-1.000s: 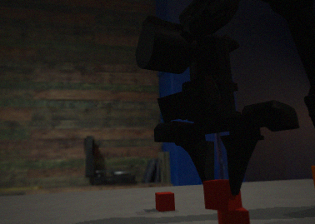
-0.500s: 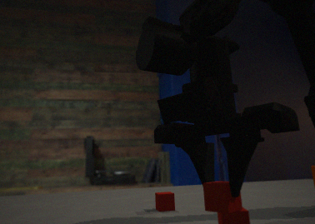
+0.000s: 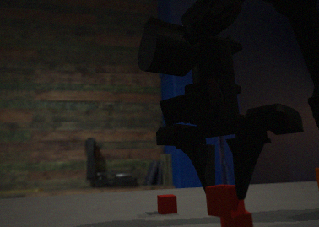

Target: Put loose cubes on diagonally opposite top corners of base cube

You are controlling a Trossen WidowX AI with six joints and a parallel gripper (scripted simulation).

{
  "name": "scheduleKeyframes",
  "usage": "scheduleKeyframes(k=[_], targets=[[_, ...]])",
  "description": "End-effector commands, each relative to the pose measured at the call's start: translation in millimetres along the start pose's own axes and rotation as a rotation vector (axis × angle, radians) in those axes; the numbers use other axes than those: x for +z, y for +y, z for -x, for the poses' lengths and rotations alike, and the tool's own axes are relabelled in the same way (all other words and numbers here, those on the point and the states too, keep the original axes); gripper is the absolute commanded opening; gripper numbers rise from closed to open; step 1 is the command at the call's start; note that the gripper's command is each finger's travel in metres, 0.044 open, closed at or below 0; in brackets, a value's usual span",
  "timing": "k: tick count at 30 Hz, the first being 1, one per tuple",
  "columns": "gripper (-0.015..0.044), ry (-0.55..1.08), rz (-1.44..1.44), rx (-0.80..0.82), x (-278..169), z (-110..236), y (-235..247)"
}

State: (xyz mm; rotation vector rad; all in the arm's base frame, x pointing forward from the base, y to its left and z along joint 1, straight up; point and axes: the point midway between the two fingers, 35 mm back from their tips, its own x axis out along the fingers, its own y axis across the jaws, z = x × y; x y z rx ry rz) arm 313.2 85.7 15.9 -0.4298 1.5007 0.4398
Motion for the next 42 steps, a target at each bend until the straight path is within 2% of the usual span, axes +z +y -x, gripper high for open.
scheduleKeyframes(k=[1,22,23,25,33,42], targets=[[0.0205,-0.001,0.000,-0.001,0.4,7.2,-0.1],[0.0205,-0.001,0.000,0.000,0.4,30.0,0.0],[0.0231,0.003,-0.014,0.001,-0.8,27.5,-1.1],[0.0265,0.003,-0.121,-0.001,-2.0,30.0,-12.5],[0.0265,-0.001,-0.771,-0.007,-18.8,45.2,-80.8],[0.0265,-0.008,-1.503,-0.015,-57.2,63.0,-153.1]])
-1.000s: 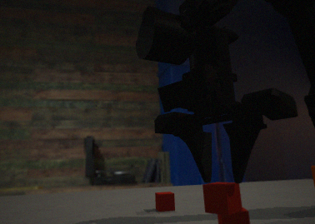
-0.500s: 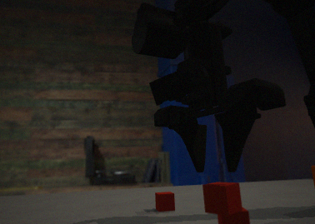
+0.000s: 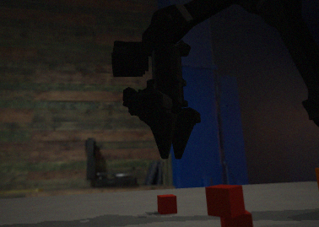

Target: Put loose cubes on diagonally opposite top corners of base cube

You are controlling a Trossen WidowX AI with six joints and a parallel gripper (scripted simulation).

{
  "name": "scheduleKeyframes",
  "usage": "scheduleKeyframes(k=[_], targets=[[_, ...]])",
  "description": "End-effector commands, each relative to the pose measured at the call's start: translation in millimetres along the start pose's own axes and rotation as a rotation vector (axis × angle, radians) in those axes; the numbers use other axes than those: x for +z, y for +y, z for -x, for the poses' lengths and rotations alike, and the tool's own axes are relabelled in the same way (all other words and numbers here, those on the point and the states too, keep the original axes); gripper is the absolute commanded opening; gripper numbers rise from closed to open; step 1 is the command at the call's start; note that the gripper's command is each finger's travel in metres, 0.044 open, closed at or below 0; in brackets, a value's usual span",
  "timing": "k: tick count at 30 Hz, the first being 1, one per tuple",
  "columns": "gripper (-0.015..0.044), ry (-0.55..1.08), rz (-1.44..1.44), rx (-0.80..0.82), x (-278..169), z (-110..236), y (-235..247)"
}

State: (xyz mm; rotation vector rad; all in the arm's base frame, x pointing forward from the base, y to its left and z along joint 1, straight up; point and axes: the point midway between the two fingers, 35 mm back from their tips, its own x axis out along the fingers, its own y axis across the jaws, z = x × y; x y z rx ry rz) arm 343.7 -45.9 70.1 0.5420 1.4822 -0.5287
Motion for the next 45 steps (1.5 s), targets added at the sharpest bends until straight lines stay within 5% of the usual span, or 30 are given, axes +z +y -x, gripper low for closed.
scheduleKeyframes(k=[1,9,17,24,45], targets=[[0.0265,-0.006,-0.341,0.002,24.4,9.4,-29.9],[0.0265,-0.011,-0.868,0.001,53.8,22.0,-83.4],[0.0265,-0.011,-0.868,0.001,54.0,20.3,-83.3],[0.0265,-0.011,-0.868,0.001,54.4,-38.6,-83.5],[0.0265,-0.010,-0.868,0.001,54.8,-70.9,-83.6]])
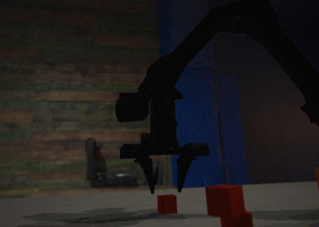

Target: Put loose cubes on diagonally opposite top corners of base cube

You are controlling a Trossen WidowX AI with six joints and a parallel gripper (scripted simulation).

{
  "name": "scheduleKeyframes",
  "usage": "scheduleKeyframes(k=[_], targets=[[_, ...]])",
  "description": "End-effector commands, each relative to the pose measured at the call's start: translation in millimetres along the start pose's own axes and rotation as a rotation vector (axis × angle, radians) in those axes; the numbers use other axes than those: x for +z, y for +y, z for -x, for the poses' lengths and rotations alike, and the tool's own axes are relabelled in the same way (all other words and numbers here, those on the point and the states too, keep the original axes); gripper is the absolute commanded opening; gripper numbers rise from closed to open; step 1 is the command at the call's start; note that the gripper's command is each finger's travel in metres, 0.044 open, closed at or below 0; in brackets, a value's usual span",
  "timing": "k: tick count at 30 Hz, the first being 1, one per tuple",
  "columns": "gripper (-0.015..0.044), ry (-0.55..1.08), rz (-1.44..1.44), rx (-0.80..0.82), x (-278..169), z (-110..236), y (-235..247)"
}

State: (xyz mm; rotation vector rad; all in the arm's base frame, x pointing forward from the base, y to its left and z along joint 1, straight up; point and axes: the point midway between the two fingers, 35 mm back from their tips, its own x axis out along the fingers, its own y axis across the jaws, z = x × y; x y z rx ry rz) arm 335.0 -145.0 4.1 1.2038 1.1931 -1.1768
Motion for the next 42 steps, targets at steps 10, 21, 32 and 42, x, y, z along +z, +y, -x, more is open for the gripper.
scheduleKeyframes(k=[10,21,32,42], targets=[[0.0265,-0.002,-0.003,-0.001,0.1,-21.1,-0.8],[0.0105,-0.002,-0.003,-0.001,0.1,-22.2,-0.8],[0.0105,-0.002,-0.003,0.000,1.7,6.7,2.8],[0.0105,-0.002,-0.003,0.000,2.1,38.1,3.9]])
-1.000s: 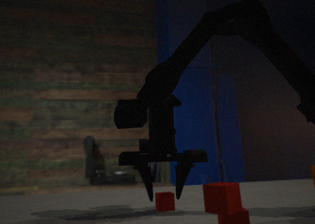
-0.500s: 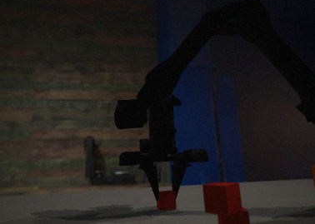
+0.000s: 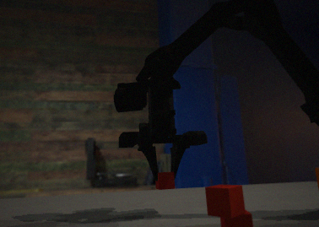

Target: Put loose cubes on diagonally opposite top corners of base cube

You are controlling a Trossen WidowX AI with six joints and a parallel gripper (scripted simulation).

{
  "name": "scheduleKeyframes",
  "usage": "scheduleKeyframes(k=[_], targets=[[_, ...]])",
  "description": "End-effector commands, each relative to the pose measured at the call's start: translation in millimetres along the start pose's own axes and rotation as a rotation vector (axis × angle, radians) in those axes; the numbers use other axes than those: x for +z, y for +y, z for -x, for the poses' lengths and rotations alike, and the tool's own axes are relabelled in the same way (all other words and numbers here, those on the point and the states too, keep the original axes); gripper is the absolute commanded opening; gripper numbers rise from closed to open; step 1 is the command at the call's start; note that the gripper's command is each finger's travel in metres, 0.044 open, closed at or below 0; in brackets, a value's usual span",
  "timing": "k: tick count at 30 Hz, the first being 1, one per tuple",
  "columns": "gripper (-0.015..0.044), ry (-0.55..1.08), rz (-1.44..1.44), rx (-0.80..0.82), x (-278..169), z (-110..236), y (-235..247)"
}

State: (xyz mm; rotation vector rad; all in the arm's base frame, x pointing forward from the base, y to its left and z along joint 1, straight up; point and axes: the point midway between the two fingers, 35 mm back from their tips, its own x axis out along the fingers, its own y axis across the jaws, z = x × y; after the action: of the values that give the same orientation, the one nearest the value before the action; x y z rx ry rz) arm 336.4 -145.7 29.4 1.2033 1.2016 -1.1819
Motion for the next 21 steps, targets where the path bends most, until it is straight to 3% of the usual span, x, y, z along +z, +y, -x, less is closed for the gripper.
scheduleKeyframes(k=[1,15,21], targets=[[0.0105,-0.006,-0.002,0.008,1.1,16.0,1.6],[0.0105,-0.006,-0.002,0.008,-1.0,60.3,-2.7],[0.0105,-0.006,0.039,0.008,-6.1,62.3,-2.4]])
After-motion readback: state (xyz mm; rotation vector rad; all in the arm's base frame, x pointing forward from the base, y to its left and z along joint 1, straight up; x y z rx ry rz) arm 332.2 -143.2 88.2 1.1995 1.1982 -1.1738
